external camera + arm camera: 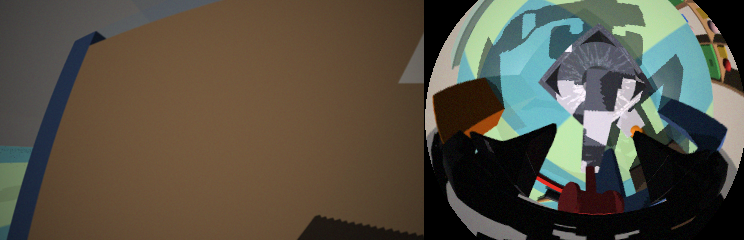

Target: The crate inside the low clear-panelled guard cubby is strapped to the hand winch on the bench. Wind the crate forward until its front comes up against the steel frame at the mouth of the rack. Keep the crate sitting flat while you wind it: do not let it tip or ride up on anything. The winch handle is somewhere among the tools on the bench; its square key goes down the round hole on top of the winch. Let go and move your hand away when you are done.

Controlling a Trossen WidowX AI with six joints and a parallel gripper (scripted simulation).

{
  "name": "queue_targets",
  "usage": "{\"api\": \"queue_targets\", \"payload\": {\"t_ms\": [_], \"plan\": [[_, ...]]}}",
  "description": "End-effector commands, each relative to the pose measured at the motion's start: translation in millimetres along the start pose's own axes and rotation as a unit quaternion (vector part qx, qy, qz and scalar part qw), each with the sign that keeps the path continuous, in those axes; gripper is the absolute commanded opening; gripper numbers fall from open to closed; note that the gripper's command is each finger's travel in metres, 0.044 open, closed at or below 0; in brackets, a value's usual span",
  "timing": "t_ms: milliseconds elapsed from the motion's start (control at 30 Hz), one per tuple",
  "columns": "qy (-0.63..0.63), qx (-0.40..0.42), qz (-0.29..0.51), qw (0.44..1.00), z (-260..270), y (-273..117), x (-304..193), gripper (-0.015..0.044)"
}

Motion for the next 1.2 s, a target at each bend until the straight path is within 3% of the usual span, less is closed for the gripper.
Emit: {"api": "queue_targets", "payload": {"t_ms": [0,367,767,1167], "plan": [[0.000,0.000,0.000,1.000,-0.1,-0.2,-0.1,0.0387],[0.000,0.000,0.000,1.000,-0.1,-0.2,-0.1,0.0099],[0.000,0.000,0.000,1.000,-0.1,-0.2,-0.1,0.0000],[-0.001,-0.014,0.016,1.000,5.6,-2.1,5.5,0.0000]]}}
Point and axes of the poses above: the point midway between the two fingers, 35 mm back from their tips, its own y axis out along the fingers, its own z axis across the jaws, x = y × z, the point moved 10 cm from there along -y, back along the fingers, and after that the axes turned 12 degrees about y, right-handed, at the moved point
